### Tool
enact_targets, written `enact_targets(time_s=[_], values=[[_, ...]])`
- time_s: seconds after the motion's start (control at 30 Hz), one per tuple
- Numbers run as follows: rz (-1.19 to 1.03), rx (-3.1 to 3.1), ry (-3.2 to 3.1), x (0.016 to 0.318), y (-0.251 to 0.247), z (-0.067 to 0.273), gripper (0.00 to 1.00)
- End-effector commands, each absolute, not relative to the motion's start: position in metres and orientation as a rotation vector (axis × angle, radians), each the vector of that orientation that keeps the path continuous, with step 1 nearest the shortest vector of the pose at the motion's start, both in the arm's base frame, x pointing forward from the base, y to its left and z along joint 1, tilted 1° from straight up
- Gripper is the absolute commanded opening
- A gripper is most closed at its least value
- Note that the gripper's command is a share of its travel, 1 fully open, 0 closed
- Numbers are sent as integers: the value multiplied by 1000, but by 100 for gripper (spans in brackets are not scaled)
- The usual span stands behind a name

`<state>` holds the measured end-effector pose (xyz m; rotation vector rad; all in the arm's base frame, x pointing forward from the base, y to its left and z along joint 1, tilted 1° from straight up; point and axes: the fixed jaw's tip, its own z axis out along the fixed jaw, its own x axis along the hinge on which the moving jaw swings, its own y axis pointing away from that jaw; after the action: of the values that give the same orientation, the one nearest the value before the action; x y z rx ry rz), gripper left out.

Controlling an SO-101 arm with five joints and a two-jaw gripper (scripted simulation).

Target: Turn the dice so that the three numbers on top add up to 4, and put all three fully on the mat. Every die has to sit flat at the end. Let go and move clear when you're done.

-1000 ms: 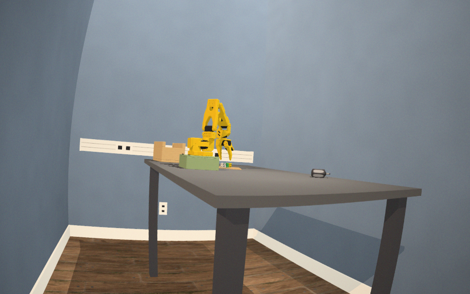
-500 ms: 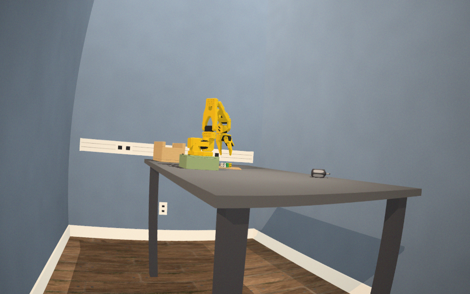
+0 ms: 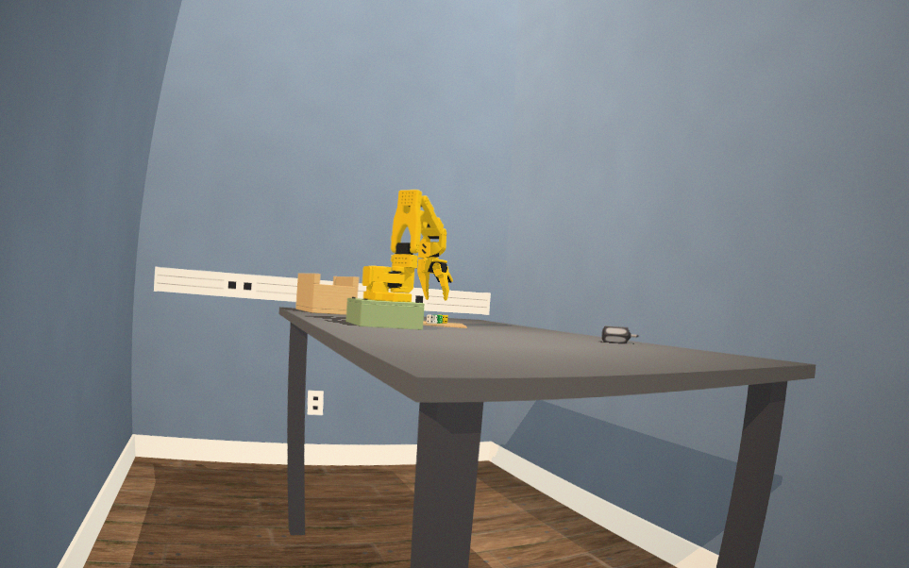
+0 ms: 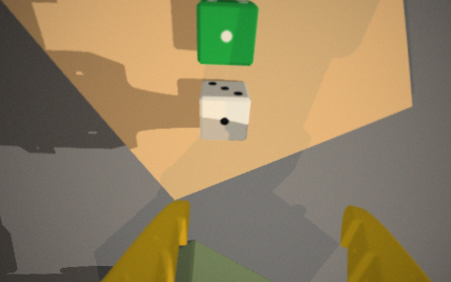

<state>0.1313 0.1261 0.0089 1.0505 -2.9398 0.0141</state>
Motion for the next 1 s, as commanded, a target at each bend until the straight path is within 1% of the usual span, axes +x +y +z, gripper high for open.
enact_targets(time_s=[0.0, 0.2, 0.43, 0.5, 0.6, 0.77, 0.97], values=[[-5, 1054, -2968, 134, 130, 15, 29], [-18, 939, -3032, 146, 118, 28, 29], [-34, 554, -3210, 169, 70, 69, 29], [-34, 554, -3210, 169, 70, 69, 29], [-26, 356, -3279, 172, 44, 87, 29], [0, 97, -3349, 166, 13, 109, 29], [14, -2, -3369, 161, 2, 116, 29]])
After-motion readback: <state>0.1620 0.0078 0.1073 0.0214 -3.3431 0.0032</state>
